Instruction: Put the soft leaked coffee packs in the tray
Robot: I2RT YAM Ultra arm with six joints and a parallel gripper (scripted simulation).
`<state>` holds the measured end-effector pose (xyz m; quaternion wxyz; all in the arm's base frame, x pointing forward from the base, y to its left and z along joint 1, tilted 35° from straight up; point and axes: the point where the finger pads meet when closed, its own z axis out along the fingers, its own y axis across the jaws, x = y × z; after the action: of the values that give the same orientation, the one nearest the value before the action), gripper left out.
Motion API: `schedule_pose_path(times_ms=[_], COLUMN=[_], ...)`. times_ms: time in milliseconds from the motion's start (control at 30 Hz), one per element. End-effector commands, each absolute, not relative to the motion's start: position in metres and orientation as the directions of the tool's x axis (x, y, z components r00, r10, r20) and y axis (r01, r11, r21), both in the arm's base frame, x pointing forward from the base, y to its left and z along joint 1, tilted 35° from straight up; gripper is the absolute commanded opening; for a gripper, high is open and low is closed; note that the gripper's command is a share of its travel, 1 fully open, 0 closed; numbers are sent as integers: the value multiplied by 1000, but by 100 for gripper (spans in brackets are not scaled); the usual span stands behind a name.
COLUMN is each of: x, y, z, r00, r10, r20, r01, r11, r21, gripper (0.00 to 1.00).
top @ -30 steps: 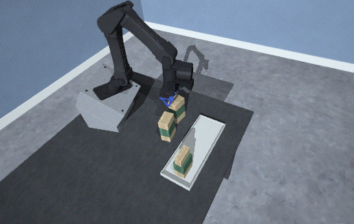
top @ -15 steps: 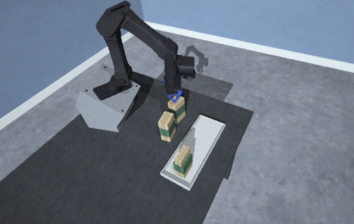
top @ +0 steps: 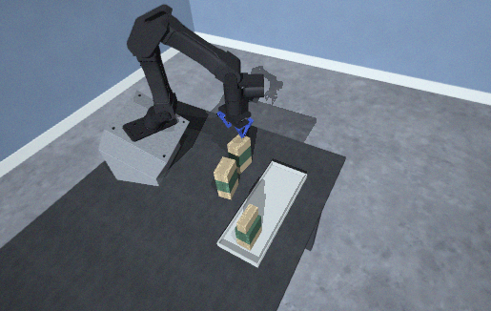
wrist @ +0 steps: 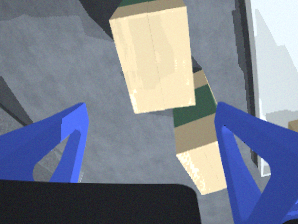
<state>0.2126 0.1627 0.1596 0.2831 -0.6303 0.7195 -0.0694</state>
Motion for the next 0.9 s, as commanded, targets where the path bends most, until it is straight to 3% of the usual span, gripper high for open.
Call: schedule_pose_path(times_ms=[0, 867], x=[213, 213], y=[168, 168], z=[182, 182], r00=[109, 127], r10=[-954, -954], r20=[-279, -270], r01=[-838, -837], r11=[62, 43], r21=[-542, -546], gripper=[79, 79])
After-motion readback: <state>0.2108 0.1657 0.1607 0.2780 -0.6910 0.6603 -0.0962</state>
